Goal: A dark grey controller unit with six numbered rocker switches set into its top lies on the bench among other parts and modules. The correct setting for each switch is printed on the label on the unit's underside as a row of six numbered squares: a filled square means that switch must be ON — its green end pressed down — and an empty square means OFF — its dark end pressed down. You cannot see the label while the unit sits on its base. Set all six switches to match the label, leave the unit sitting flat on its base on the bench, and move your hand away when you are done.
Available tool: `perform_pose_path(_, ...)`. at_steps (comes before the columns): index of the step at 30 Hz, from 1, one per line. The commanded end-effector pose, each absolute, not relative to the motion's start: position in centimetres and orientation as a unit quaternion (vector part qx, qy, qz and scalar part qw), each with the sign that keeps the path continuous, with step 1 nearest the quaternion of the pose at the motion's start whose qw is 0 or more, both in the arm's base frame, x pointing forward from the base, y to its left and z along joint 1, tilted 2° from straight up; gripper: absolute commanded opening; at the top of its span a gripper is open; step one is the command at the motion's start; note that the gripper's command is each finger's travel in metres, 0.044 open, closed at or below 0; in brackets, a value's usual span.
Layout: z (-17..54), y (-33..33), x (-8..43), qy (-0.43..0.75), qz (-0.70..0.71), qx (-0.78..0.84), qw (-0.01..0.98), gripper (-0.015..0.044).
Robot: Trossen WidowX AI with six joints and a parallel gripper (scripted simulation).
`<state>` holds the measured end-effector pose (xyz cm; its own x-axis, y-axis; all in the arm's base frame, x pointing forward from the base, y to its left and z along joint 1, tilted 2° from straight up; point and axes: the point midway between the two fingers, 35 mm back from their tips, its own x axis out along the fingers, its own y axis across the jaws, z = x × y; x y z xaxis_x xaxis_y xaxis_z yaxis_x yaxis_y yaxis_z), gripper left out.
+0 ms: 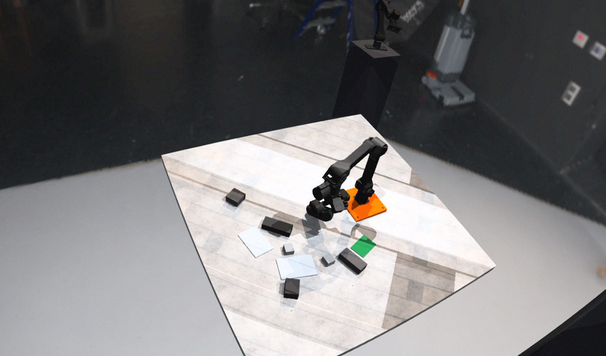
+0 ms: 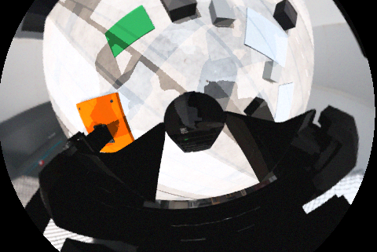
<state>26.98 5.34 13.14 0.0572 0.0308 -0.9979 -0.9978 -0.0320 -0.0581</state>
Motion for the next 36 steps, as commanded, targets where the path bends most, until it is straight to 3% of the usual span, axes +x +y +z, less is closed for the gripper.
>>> perform_pose_path(1,13.5,5.0,27.0,0.465,0.501,-0.517,0.516,0.0336)
perform_pose_path(36,14.9,2.5,26.9,0.449,0.516,-0.501,0.530,0.0336)
